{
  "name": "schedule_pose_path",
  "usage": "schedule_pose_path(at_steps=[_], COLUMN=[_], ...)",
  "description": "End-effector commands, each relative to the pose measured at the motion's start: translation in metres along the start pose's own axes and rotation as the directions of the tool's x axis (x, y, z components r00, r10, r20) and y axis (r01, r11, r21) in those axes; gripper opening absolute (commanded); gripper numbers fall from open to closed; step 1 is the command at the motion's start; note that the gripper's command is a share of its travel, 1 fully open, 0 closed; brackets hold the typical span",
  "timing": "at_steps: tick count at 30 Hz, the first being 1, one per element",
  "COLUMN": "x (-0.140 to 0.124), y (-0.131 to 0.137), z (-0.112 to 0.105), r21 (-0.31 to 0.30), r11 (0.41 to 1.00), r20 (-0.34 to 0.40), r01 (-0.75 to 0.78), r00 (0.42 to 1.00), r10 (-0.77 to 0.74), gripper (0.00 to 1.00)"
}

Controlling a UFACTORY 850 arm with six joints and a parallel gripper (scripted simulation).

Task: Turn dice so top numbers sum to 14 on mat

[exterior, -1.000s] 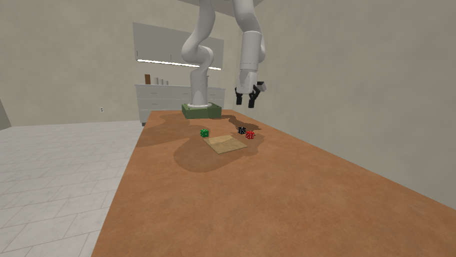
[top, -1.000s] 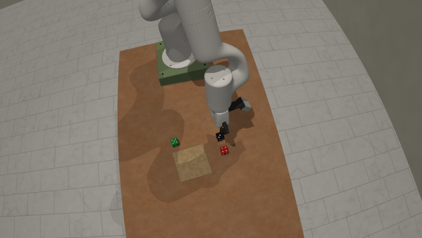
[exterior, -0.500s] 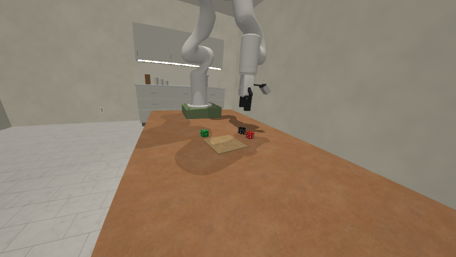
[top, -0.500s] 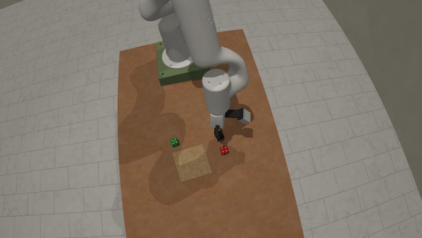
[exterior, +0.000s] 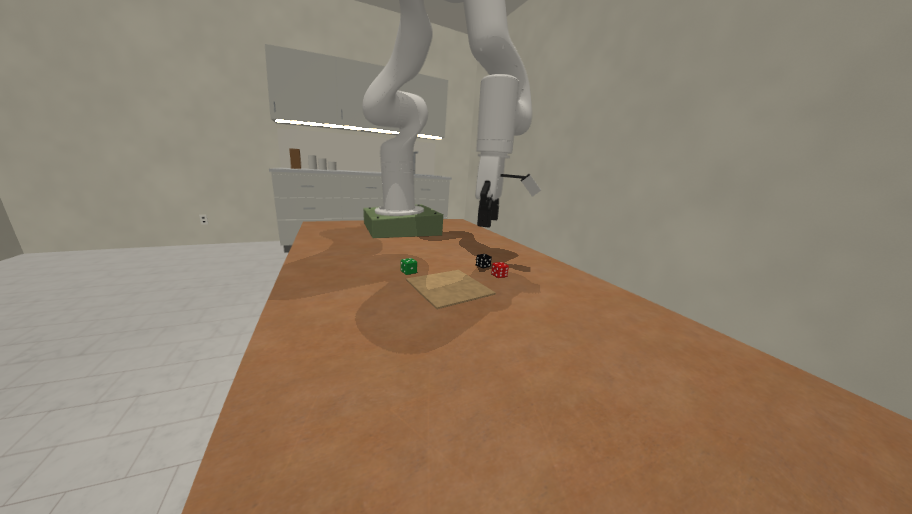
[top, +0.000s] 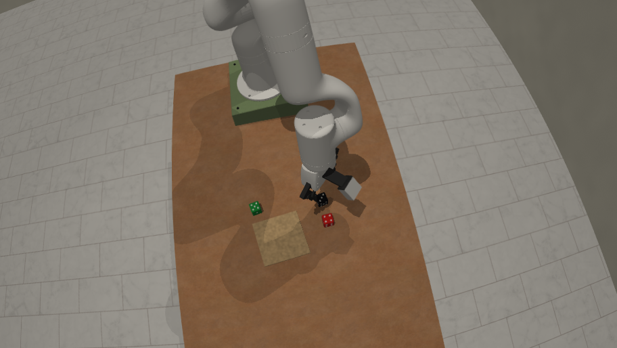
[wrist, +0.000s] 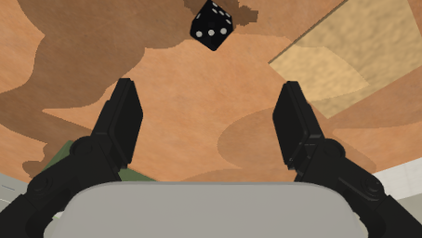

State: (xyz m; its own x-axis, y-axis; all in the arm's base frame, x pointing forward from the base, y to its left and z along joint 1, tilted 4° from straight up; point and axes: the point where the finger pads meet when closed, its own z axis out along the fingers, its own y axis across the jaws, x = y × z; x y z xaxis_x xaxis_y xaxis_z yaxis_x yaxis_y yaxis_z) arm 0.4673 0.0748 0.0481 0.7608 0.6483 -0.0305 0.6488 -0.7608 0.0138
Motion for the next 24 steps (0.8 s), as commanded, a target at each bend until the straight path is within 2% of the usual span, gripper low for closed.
schedule_pose_path(at_steps=[1,4,6,9,12,17,22,23,24], x=[0.001,0.001,0.0,0.0,0.0,0.0,0.0,0.0,0.0], y=[0.001,0.001,0.001,0.001,0.001,0.001,0.001,0.001,0.001], z=[0.004,0.005,0.008,0.01,0.014,0.016,0.016,0.016,0.016], r21=[-0.035,-0.035,-0.035,-0.035,-0.034,-0.033,-0.033,-0.033,-0.033], r11=[0.985,0.979,0.949,0.927,0.874,0.834,0.83,0.83,0.83], r20=[0.008,0.007,0.003,0.001,-0.003,-0.006,-0.006,-0.006,-0.006], r01=[-0.169,-0.198,-0.312,-0.373,-0.485,-0.55,-0.557,-0.557,-0.557], r00=[0.985,0.98,0.95,0.928,0.875,0.835,0.83,0.83,0.83], r10=[0.17,0.199,0.312,0.373,0.485,0.551,0.557,0.557,0.557], gripper=[1.0,1.0,1.0,1.0,1.0,1.0,1.0,0.47,0.47])
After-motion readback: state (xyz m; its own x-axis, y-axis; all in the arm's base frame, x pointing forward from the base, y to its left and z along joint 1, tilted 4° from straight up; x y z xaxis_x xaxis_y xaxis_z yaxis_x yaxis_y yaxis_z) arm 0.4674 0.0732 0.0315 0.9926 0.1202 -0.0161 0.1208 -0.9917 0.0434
